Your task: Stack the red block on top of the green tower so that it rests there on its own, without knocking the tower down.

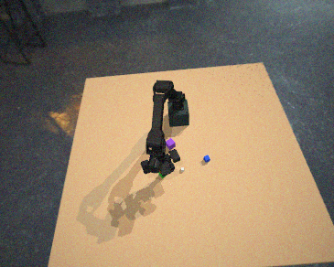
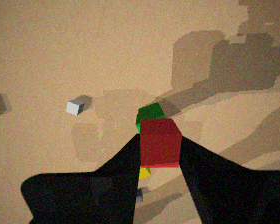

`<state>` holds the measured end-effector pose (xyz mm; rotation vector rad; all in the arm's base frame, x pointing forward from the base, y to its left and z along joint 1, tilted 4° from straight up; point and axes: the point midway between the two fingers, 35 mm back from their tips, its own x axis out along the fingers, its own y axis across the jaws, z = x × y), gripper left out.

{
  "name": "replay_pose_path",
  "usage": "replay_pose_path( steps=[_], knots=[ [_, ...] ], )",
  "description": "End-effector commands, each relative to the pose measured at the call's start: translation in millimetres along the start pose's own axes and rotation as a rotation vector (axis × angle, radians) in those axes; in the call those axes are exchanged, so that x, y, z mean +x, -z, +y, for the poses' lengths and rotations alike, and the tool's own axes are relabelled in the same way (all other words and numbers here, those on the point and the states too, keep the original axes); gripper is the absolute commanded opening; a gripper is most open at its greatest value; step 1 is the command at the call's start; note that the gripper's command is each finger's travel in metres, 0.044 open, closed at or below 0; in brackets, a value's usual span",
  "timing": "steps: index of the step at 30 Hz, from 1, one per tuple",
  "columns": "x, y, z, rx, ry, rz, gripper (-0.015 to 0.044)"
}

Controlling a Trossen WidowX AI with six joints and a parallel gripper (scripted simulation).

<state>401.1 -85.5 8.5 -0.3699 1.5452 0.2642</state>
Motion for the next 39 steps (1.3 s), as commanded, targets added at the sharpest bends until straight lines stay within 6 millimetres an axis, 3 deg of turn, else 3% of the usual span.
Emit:
replay_pose_path(
  steps=[1,14,18,19,34,39],
  knots=[
    [1,1,-1,-0.004,0.005,0.004,0.0],
    [2,1,-1,-0.004,0.005,0.004,0.0],
    [-9,0,0,-0.004,0.005,0.004,0.0],
    [0,1,1,-0.001,-0.004,0.005,0.0026],
    [0,1,1,-0.001,-0.004,0.005,0.042],
    [0,1,1,-0.001,-0.004,0.005,0.044]
  ],
)
